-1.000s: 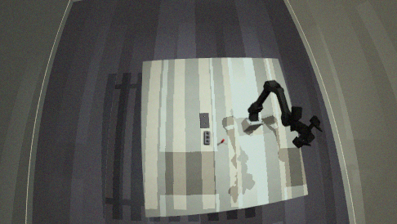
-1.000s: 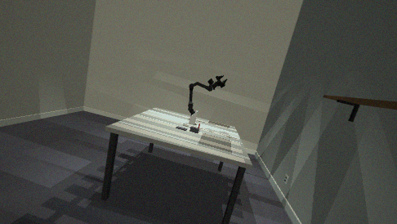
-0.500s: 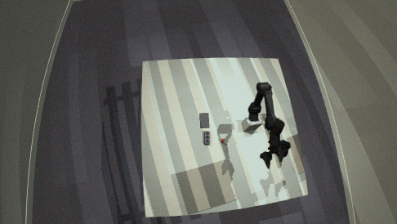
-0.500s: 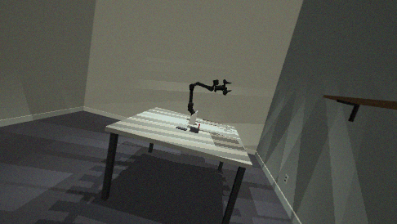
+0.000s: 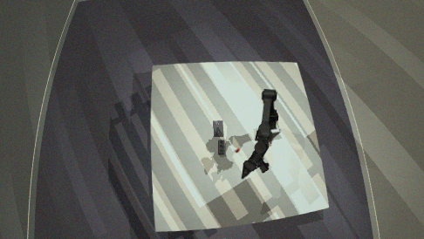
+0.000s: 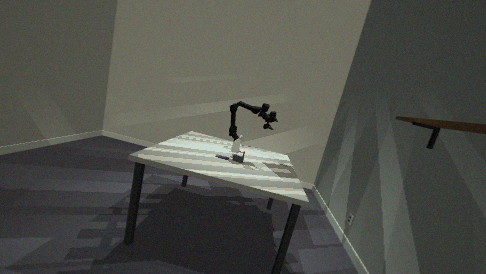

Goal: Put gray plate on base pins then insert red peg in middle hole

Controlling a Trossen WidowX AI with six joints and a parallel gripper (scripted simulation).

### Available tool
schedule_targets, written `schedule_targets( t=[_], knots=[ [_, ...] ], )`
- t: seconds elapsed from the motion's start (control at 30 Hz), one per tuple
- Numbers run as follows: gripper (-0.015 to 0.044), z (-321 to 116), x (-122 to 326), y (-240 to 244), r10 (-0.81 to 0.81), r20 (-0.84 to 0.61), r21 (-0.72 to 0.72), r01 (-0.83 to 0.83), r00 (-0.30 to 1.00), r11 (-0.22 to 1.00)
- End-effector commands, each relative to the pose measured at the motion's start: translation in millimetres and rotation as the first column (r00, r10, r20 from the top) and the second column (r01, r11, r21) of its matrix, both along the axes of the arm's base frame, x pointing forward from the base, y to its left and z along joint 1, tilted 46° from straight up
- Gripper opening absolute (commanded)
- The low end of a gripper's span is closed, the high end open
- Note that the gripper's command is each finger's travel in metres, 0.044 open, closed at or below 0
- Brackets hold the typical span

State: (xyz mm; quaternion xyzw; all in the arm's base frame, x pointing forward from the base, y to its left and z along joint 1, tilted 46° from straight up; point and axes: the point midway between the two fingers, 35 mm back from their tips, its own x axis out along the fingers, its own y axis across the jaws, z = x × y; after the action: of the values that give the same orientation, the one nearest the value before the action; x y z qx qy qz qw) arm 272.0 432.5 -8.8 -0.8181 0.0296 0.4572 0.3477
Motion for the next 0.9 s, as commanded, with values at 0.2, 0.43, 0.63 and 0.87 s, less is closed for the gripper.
schedule_targets(
  t=[0.2,0.43,0.63,0.87],
  knots=[
    [0.044,-18,74,-161,-0.592,-0.066,-0.26,0.559,0.803,0.787],
    [0.044,-10,87,-273,-0.872,0.044,-0.433,0.796,0.488,0.423],
    [0.044,2,84,-327,-0.939,0.146,-0.496,0.844,0.312,0.203],
    [0.044,7,80,-333,-0.939,0.148,-0.497,0.844,0.309,0.199]
  ],
)
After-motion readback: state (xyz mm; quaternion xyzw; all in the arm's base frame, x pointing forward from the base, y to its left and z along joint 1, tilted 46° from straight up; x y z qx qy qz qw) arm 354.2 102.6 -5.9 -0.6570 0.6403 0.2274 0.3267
